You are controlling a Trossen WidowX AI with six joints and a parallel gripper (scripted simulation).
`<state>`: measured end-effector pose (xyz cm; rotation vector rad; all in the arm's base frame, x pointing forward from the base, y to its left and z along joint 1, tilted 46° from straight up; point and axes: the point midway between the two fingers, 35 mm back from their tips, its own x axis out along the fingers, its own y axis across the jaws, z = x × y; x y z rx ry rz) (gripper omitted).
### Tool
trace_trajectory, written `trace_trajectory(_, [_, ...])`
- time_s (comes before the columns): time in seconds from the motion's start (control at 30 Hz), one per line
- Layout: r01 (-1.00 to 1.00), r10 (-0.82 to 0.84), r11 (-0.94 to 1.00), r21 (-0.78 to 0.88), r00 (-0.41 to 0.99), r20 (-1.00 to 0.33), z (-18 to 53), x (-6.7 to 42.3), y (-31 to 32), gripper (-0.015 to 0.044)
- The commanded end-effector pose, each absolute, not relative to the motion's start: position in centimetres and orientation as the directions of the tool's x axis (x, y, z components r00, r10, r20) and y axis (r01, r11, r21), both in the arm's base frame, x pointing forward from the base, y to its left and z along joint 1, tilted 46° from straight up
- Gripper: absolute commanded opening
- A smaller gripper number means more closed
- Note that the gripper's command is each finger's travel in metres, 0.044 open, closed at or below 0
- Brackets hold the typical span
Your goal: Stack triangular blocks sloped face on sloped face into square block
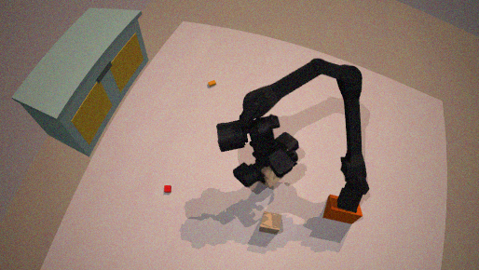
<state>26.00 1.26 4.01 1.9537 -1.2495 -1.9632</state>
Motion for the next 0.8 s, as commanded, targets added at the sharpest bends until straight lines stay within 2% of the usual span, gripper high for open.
trace_trajectory(0.0, [-0.462,-0.537,-0.660,0.593,-0.261,-0.802,4.4,26.8,1.2,0.0000])
trace_trajectory(0.4, [-0.464,-0.355,-0.658,0.593,-0.503,-0.788,5.3,28.7,0.5,0.0000])
trace_trajectory(0.77, [-0.472,-0.350,-0.663,0.581,-0.490,-0.798,5.6,29.2,0.3,0.0000])
